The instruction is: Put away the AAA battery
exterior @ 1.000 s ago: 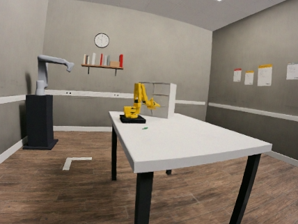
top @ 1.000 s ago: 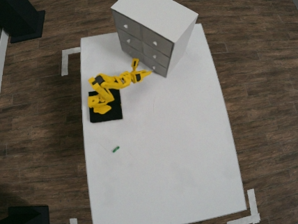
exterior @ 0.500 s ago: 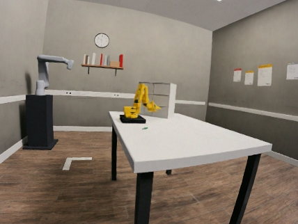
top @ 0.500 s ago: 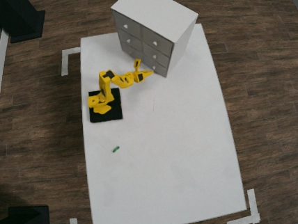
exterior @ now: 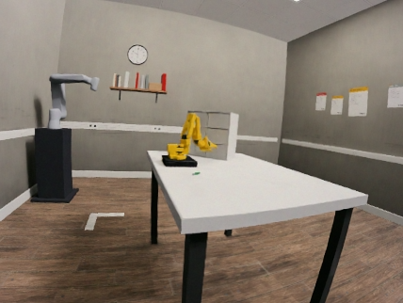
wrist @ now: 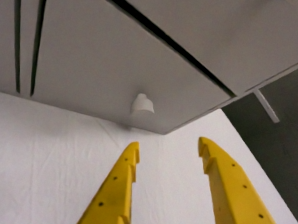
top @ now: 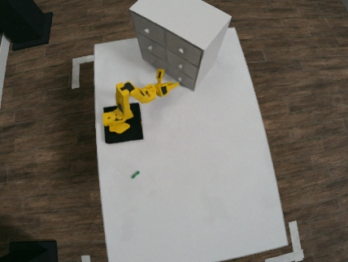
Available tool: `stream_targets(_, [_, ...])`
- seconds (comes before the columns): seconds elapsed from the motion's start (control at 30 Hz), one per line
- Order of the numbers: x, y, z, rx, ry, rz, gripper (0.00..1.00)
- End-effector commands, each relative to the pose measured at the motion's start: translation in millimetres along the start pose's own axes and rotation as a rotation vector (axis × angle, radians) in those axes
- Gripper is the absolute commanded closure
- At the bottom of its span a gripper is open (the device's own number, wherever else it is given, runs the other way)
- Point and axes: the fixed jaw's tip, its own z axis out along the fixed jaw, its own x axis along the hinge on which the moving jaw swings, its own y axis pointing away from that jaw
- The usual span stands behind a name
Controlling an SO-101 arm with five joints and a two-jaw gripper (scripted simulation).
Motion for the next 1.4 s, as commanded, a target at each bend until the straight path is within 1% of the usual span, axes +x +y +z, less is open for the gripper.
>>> stream_targets(0.0, [-0.5, 3.8, 0.9, -0.010, -0.006, -0.014, 0.79])
stream_targets(0.8, [-0.2, 5.8, 1.4, -0.013, -0.009, -0.015, 0.79])
stream_targets(0.97, [-1.1, 8.9, 17.1, -0.020, -0.014, -0.019, 0.79])
stream_targets(1.37, [-1.1, 8.9, 17.1, -0.020, -0.014, -0.019, 0.79])
